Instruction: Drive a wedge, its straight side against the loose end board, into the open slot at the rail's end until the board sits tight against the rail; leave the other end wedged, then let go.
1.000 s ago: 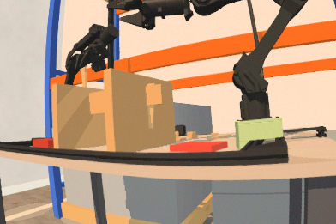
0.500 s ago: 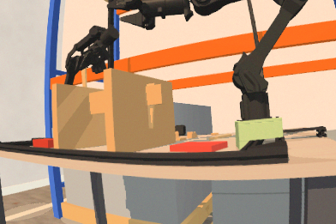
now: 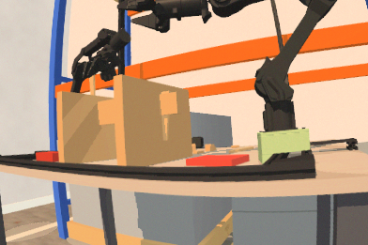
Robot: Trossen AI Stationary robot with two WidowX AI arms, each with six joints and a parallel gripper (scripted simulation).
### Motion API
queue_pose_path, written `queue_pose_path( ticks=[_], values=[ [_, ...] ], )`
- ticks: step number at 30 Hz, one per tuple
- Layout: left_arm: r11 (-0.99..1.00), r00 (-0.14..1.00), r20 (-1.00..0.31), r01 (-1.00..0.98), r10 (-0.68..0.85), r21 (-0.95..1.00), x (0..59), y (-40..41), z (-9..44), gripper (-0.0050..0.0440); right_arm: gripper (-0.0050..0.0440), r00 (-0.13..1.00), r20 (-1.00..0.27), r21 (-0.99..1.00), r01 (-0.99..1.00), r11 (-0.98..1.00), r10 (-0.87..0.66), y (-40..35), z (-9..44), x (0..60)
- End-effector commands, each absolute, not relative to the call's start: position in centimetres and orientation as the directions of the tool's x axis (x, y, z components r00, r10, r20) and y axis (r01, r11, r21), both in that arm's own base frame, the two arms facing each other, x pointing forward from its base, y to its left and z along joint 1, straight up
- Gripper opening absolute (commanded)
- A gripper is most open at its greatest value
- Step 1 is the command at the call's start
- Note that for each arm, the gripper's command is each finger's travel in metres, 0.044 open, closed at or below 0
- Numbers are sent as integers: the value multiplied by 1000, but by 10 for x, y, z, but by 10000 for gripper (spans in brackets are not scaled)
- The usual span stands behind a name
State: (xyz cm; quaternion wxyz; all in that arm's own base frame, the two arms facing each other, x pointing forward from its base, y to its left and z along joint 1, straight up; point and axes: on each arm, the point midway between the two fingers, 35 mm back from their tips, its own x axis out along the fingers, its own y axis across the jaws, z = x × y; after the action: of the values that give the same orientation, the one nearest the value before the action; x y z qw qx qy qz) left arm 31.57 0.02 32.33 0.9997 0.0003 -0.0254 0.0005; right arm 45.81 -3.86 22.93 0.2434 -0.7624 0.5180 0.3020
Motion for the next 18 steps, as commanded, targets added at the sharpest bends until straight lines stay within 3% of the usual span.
queue_pose_path(
  ticks=[1,18],
  values=[
    [1000,999,51,-1,1,1,316,0,323,440,0,280,-713,-57,-937,-344,-643,-39,226,457],
    [1000,999,51,-1,1,1,316,0,323,440,0,280,-713,-57,-937,-344,-643,-39,209,457]
  ],
)
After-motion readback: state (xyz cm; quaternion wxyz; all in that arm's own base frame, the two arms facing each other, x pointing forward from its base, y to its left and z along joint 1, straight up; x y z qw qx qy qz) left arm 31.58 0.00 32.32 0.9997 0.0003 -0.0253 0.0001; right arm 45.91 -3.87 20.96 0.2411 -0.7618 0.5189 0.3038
